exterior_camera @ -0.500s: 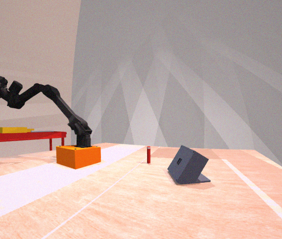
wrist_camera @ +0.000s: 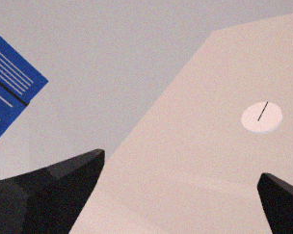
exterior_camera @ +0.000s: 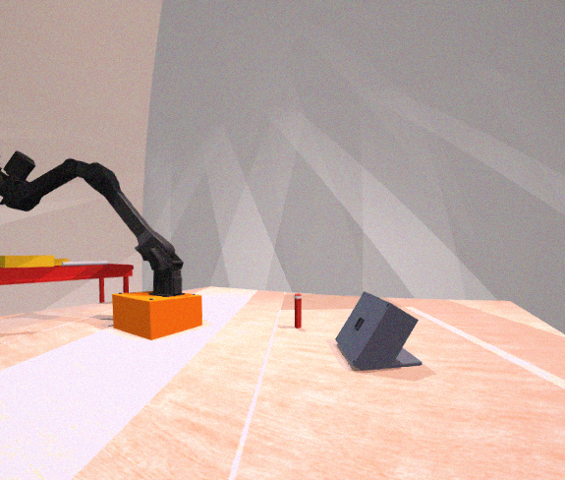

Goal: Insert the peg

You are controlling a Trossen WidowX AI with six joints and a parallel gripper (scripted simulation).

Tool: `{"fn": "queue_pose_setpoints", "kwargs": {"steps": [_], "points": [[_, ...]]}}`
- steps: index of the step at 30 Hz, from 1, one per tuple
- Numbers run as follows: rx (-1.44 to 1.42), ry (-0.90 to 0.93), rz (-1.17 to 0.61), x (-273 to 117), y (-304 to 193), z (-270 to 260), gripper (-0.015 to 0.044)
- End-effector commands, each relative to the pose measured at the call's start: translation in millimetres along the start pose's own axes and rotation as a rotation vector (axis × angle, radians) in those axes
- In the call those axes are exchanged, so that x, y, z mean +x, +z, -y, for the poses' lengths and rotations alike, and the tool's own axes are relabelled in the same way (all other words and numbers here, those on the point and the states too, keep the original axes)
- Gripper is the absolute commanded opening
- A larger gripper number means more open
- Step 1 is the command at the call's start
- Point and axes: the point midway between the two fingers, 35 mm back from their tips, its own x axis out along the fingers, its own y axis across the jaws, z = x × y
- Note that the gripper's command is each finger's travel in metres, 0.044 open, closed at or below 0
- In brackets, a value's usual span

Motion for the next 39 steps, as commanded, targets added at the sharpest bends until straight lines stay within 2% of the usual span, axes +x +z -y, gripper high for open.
{"fn": "queue_pose_setpoints", "kwargs": {"steps": [1, 15, 22, 39], "points": [[0.056, 0.028, 0.009, 10, 13, -22, 0.044], [0.24, 0.094, -0.034, 32, 36, -93, 0.044], [0.293, 0.154, -0.037, 37, 64, -118, 0.044], [0.497, 0.311, -0.107, 44, 111, -224, 0.044]]}}
